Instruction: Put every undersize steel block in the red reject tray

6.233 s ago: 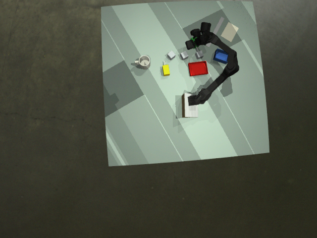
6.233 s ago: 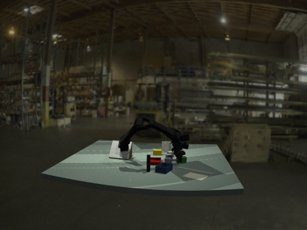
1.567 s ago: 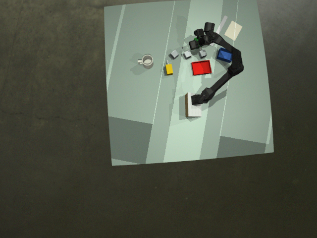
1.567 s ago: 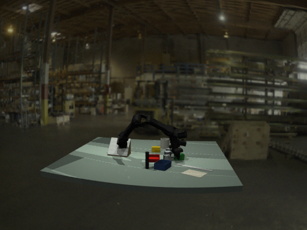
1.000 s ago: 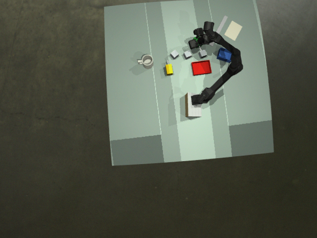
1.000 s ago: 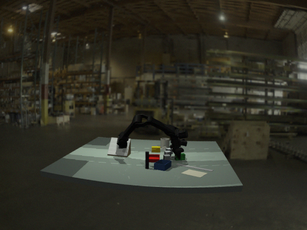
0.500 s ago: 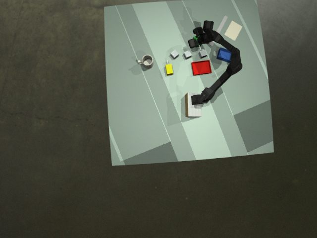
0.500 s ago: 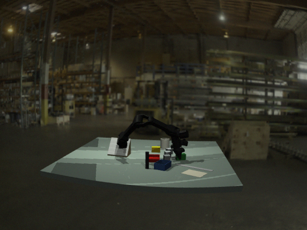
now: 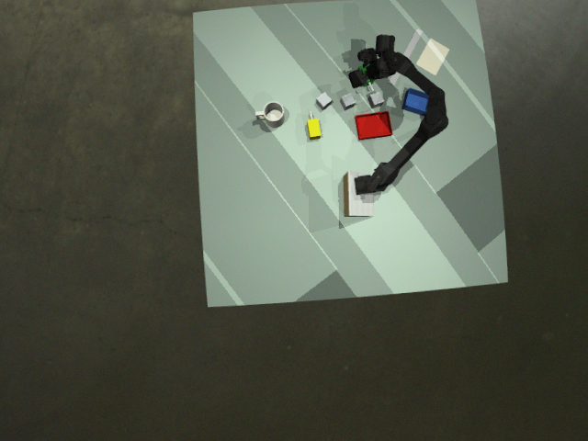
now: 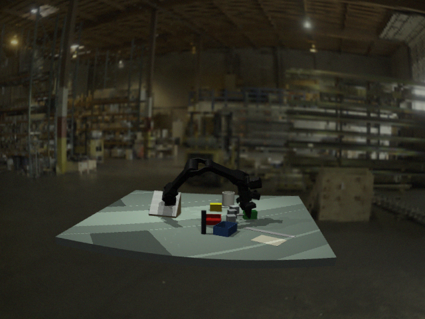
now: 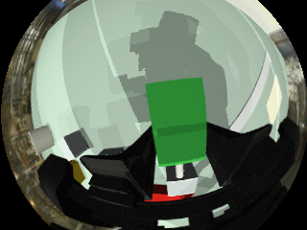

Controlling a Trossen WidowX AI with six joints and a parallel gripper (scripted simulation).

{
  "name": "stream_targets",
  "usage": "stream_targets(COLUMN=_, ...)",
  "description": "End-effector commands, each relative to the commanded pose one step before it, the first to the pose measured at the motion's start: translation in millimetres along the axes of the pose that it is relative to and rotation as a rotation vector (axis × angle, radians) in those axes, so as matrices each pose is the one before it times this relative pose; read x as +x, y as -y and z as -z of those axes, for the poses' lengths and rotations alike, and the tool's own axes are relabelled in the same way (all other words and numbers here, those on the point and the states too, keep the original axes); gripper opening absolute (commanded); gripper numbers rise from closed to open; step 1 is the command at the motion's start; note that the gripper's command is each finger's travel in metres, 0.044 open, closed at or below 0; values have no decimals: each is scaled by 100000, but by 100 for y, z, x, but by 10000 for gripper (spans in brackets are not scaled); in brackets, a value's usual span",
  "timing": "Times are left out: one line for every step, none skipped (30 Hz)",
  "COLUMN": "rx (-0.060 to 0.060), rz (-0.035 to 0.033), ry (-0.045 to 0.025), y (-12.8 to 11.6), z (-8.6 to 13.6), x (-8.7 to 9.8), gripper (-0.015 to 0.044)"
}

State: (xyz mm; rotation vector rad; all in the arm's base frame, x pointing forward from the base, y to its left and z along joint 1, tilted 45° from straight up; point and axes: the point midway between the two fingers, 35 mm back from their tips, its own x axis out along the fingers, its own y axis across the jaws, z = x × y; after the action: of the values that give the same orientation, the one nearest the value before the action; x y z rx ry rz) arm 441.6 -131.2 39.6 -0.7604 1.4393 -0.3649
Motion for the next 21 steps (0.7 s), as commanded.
stream_targets(rx=557, rz=364, ry=174, y=218, z=-379, x=-1624, gripper=0)
stream_targets(rx=0, rz=0, ry=0, y=0, z=0, x=0, gripper=0)
stream_targets(rx=0, rz=0, ry=0, y=0, z=0, x=0, gripper=0)
stream_targets(rx=-227, rz=-140, ry=-57, y=-85, z=35, x=173, gripper=0)
stream_targets(rx=-45, rz=-27, ry=-11, y=-16, z=5, x=27, gripper=0)
stream_targets(rx=-60, rz=-38, ry=-19, y=-21, z=7, x=32, gripper=0)
stream_targets(rx=-356, rz=-220, ry=-171, y=-109, z=54, x=171, gripper=0)
stream_targets(rx=-79, rz=-49, ry=-38, y=-24, z=12, x=38, gripper=0)
stream_targets(rx=-138, rz=-86, ry=-66, y=-43, z=21, x=67, gripper=0)
stream_targets(rx=-138, rz=-86, ry=-66, y=-43, z=21, x=66, gripper=0)
stream_targets(rx=1, rz=-4, ry=-27, y=5, z=5, x=-5, gripper=0)
stream_targets(rx=1, rz=-4, ry=-27, y=5, z=5, x=-5, gripper=0)
stream_targets(rx=40, rz=3, ry=-23, y=16, z=9, x=10, gripper=0)
stream_targets(rx=0, rz=0, ry=0, y=0, z=0, x=0, gripper=0)
stream_targets(rx=0, rz=0, ry=0, y=0, z=0, x=0, gripper=0)
stream_targets(rx=21, rz=-8, ry=-18, y=5, z=-26, x=-128, gripper=0)
stream_targets(rx=-339, rz=-153, ry=83, y=-237, z=-161, x=-25, gripper=0)
stream_targets(rx=-1019, rz=-450, ry=242, y=-718, z=-476, x=-75, gripper=0)
stream_targets(rx=-1704, rz=-721, ry=379, y=-1212, z=-774, x=-126, gripper=0)
stream_targets(rx=-2085, rz=-829, ry=419, y=-1501, z=-914, x=-152, gripper=0)
stream_targets(rx=-2093, rz=-772, ry=374, y=-1524, z=-885, x=-147, gripper=0)
